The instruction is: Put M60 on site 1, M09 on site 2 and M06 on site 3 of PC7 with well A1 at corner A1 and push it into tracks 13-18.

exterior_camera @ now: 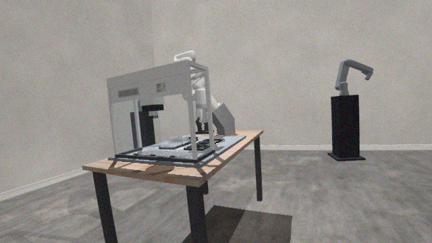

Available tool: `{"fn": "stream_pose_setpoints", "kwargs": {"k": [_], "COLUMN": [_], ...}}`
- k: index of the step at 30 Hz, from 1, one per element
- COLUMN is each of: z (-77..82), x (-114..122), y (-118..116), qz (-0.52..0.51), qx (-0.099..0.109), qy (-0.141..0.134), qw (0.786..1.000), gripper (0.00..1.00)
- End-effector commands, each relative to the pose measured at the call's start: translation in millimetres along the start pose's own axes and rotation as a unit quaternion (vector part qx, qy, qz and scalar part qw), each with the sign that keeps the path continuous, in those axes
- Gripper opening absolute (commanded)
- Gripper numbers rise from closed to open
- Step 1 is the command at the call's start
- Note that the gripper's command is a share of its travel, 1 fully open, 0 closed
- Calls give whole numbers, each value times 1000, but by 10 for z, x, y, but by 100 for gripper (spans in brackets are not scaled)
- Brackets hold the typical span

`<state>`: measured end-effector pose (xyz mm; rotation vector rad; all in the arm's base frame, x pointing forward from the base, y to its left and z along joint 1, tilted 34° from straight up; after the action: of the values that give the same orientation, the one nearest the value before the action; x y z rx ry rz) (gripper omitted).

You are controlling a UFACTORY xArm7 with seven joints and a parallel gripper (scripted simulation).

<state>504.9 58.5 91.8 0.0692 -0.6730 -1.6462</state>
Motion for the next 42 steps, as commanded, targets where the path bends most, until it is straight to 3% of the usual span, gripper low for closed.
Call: {"fn": "stream_pose_setpoints", "kwargs": {"k": [1, 22, 35, 42], "z": [99, 411, 411, 407], "x": [-10, -10, -10, 309], "y": [10, 9, 9, -138], "qz": [0, 0, 0, -116], "qx": [1, 1, 1, 1], "qy": [1, 1, 1, 1], "qw": [1000, 1000, 1000, 993], "gripper": [0, 0, 0, 0]}}
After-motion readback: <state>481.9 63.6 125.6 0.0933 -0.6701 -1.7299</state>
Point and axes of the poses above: the point where the finger pads meet when closed, its own z axis back along the fingers, its own y axis across the jaws, x = y × z, the point moved 4 cm from there along z, back along the fingers, and after that the axes turned 1 degree about z, right-handed, at the moved point
